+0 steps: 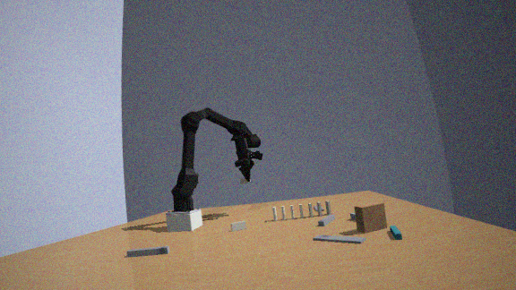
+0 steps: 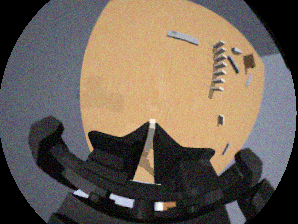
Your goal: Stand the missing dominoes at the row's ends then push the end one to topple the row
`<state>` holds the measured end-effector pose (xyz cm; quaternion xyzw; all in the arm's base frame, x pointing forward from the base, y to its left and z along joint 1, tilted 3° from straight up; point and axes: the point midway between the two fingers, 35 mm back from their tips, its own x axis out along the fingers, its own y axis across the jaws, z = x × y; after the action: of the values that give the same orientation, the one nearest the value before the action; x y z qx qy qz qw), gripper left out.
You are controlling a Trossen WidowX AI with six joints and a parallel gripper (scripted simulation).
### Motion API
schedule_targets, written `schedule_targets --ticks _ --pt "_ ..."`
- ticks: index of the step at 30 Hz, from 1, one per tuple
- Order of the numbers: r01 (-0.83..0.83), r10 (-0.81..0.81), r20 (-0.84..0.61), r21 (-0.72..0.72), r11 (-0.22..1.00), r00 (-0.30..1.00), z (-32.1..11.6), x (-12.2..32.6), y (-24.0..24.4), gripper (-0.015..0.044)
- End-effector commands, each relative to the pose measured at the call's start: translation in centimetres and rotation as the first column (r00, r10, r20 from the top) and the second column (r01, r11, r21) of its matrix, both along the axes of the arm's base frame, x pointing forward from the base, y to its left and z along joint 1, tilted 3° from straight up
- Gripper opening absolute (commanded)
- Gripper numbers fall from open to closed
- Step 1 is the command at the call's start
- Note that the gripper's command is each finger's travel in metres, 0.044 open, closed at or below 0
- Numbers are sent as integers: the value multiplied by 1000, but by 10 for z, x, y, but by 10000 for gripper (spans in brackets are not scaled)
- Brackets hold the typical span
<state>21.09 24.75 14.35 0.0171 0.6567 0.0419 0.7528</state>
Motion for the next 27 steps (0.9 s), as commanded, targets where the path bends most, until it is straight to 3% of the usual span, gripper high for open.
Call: schedule_targets --ticks 1,27 --pt "-50 50 87 -2 999 995 -12 9 11 20" --pt "-237 218 616 -52 970 757 -47 43 77 20"
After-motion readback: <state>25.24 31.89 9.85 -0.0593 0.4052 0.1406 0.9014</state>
